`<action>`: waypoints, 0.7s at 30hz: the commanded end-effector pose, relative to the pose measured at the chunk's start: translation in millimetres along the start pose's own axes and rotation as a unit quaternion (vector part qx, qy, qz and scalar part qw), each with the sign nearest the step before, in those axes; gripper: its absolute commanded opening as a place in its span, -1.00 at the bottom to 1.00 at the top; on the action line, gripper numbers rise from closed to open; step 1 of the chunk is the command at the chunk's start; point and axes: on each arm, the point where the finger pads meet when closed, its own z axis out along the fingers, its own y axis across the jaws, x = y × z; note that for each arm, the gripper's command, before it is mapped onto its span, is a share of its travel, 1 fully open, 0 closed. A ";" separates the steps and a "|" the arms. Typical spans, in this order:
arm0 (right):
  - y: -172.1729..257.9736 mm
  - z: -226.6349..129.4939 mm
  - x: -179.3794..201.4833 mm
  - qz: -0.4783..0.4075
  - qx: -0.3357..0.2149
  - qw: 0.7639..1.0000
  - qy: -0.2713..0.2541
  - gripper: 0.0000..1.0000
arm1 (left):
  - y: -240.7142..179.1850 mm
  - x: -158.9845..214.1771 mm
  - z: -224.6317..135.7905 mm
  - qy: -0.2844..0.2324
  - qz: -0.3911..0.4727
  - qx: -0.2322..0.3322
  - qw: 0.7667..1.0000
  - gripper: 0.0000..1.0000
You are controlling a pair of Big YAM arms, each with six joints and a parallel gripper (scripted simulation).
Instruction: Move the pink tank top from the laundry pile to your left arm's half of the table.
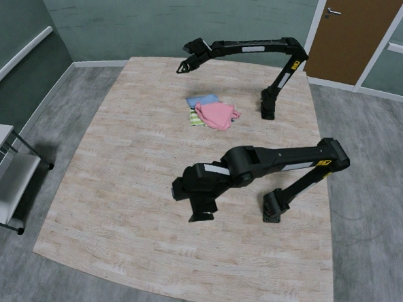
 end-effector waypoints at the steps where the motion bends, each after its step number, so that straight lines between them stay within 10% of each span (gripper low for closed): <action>1: 23.0 -5.9 -22.4 0.052 -0.004 0.999 0.005 0.19 | -2.6 -30.2 -26.5 -0.037 0.008 0.003 0.999 0.83; 21: 4.9 16.9 50.4 0.174 0.094 0.972 0.129 0.19 | -2.6 -30.2 -26.5 -0.037 0.008 0.003 0.999 0.83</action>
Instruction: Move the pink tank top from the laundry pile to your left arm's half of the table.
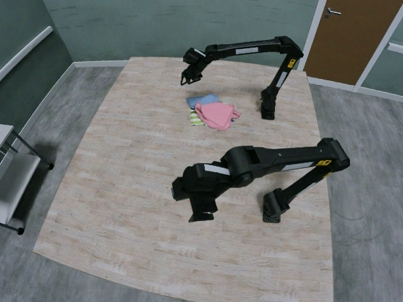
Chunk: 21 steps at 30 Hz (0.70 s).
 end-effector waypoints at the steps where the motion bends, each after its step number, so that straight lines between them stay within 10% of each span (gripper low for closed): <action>1: 27.6 -12.0 -5.5 0.054 0.003 0.998 0.013 0.19 | -2.6 -30.2 -26.5 -0.037 0.008 0.003 0.999 0.83; 21: -4.6 8.9 54.0 0.170 0.136 0.971 0.097 0.19 | -2.6 -30.2 -26.5 -0.037 0.008 0.003 0.999 0.83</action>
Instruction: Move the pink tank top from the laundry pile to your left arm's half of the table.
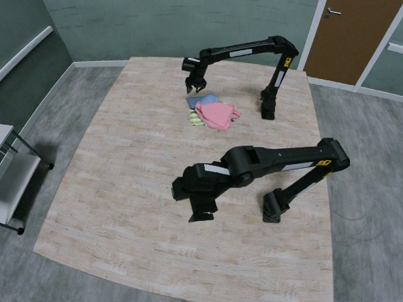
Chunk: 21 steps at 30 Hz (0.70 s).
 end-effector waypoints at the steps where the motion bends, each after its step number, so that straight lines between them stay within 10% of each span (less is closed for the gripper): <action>1: 20.8 -12.7 10.2 0.053 0.017 0.998 0.014 0.19 | -2.6 -30.2 -26.5 -0.037 0.008 0.003 0.999 0.83; 21: -10.0 0.3 41.3 0.124 0.129 0.983 0.044 0.19 | -2.6 -30.2 -26.5 -0.037 0.008 0.003 0.999 0.83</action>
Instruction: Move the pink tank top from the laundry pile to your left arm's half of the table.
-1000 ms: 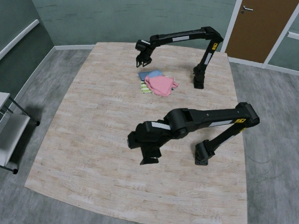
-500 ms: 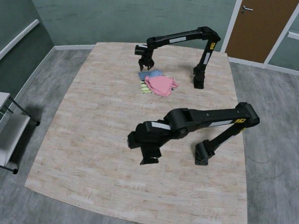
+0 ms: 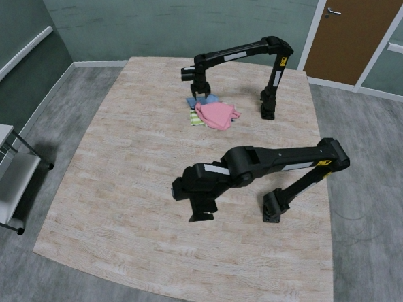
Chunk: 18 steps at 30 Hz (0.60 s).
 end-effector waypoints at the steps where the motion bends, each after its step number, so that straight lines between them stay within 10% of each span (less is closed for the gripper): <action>1: 25.1 -23.7 1.8 0.003 -0.025 1.000 -0.002 0.19 | -2.6 -30.2 -26.5 -0.037 0.008 0.003 0.999 0.83; 18: 1.7 24.4 3.9 0.012 0.008 1.000 -0.001 0.19 | -2.6 -30.2 -26.5 -0.037 0.008 0.003 0.999 0.83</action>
